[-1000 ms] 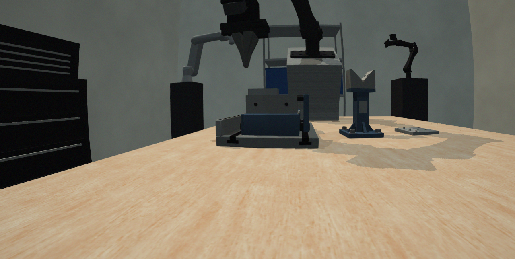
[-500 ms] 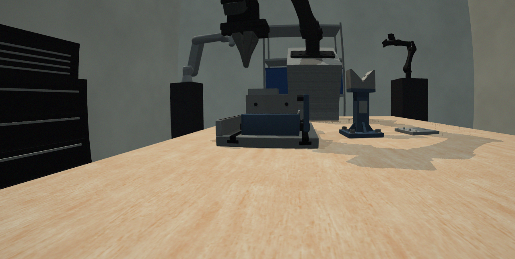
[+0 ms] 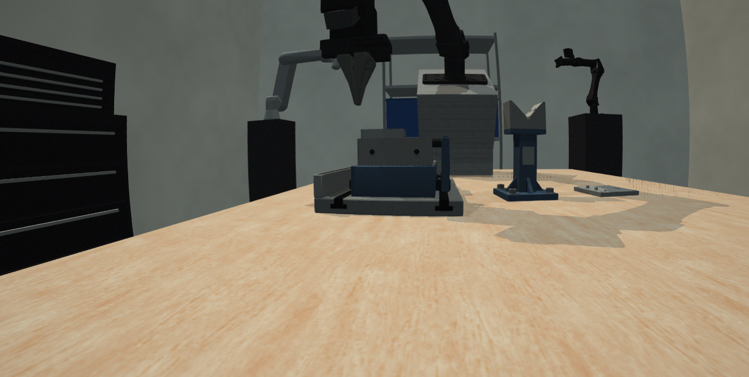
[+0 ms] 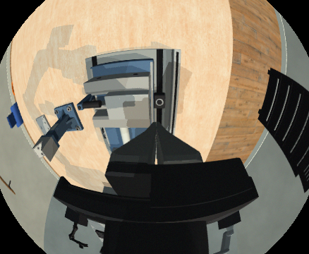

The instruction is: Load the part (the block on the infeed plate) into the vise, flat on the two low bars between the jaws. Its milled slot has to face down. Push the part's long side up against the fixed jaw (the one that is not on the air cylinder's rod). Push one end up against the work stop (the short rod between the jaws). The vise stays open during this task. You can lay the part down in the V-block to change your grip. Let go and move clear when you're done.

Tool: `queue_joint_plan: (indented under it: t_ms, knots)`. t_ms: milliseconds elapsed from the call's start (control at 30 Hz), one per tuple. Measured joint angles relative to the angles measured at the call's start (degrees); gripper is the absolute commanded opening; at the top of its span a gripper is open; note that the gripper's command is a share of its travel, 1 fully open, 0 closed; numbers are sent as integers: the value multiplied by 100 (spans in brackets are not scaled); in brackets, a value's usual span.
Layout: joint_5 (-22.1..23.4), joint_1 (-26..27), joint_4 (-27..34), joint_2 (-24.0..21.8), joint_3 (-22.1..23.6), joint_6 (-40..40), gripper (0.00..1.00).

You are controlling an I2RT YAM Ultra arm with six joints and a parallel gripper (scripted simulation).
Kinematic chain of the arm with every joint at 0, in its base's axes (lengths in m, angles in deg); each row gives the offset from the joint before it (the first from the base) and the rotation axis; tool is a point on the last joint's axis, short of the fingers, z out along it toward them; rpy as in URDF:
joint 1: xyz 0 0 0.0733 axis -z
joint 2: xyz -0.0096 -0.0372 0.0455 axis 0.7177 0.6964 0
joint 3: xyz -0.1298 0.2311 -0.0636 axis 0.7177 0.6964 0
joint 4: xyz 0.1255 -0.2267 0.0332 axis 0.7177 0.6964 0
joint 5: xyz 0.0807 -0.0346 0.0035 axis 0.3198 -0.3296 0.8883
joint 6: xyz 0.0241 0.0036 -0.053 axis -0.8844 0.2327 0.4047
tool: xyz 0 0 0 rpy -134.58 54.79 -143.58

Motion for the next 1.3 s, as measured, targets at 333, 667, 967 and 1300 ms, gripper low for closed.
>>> queue_joint_plan:
  t_ms: [333,667,967,1300]
  knots:
    - [-20,-42,-166,179,0,-35,0]
    - [-37,-66,-306,337,2,-61,0]
    - [-46,-70,-396,417,2,-76,0]
    - [-48,-81,-446,428,0,-81,0]
